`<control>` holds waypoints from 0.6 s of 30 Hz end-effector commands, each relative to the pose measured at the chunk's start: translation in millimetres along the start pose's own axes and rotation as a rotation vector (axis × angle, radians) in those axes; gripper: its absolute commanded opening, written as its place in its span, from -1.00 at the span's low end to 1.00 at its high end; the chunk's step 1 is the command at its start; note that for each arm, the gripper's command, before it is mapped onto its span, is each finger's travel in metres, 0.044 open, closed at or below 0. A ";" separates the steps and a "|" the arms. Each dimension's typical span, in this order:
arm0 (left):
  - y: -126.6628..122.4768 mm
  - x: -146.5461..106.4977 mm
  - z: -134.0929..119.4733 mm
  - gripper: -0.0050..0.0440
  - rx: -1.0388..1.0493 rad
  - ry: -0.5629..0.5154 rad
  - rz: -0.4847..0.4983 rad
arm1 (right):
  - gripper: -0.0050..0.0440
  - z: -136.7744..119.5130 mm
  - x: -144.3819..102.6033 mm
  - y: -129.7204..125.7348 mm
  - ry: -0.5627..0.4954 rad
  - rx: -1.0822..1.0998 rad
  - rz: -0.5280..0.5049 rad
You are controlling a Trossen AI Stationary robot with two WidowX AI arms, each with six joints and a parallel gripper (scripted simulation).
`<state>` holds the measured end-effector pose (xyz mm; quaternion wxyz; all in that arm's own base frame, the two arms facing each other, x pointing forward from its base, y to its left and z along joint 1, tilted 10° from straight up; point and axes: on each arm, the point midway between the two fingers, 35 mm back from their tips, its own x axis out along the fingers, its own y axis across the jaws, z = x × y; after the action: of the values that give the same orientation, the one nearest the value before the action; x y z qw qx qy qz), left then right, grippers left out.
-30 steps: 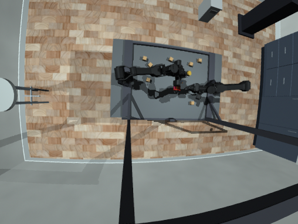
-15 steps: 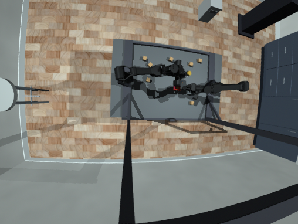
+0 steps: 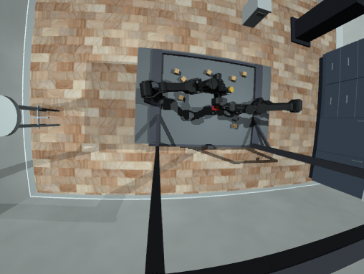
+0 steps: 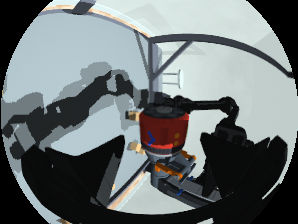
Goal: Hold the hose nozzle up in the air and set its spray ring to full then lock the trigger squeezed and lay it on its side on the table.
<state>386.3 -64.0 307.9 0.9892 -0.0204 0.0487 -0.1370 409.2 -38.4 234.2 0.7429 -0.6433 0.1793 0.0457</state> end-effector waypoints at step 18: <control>-1.2 -4.5 19.5 -0.09 0.005 -0.051 -0.001 | 0.87 2.4 29.4 -14.3 -0.008 0.001 -0.033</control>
<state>386.3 -64.0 307.9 0.9892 -0.0204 0.0487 -0.1370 434.2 -42.6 226.1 0.7429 -0.6435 0.1786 0.0454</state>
